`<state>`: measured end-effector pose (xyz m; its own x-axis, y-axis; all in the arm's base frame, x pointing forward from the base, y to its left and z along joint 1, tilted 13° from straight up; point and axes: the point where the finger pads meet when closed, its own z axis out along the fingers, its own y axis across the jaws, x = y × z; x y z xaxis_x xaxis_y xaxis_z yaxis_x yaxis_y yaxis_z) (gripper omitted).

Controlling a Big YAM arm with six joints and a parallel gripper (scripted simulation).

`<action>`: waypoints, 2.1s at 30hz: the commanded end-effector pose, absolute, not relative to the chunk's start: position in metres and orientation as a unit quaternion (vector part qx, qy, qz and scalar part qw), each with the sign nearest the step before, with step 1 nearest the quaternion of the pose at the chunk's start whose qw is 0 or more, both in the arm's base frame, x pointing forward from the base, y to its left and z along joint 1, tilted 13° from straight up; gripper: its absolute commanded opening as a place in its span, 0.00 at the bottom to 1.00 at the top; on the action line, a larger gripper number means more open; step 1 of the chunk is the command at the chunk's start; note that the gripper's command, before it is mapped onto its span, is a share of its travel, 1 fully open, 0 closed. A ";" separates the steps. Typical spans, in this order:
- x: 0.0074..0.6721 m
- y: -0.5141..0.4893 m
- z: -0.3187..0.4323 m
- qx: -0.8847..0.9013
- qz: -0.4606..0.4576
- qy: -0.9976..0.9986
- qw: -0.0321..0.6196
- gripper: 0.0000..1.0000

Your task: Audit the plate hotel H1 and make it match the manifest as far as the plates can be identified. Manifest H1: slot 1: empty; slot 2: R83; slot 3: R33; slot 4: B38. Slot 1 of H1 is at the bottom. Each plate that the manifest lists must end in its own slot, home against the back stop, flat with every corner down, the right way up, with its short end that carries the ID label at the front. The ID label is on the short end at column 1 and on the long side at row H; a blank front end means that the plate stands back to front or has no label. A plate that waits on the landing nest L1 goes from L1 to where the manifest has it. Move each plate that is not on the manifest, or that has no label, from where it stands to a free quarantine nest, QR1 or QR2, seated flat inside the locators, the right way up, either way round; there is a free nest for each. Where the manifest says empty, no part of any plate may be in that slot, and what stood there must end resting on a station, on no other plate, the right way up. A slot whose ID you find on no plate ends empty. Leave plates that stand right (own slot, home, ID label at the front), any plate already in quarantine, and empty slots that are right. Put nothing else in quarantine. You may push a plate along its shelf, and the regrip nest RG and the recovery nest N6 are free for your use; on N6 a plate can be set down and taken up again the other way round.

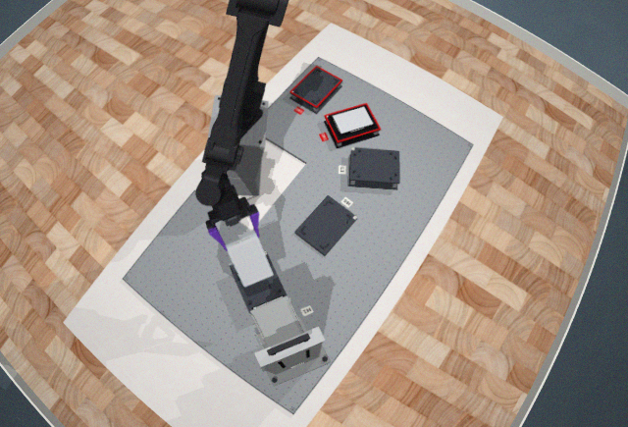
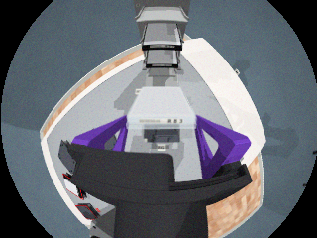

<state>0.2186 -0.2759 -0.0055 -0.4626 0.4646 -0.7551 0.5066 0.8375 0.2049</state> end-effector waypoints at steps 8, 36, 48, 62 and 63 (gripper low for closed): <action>0.221 -0.280 -0.006 0.285 -0.031 0.851 0.441 0.86; 0.223 -0.277 -0.019 0.285 -0.030 0.851 0.440 0.86; 0.224 -0.276 -0.023 0.283 -0.030 0.851 0.441 0.86; 0.225 -0.275 -0.030 0.284 -0.029 0.852 0.440 0.86; 0.225 -0.274 -0.031 0.284 -0.029 0.852 0.440 0.86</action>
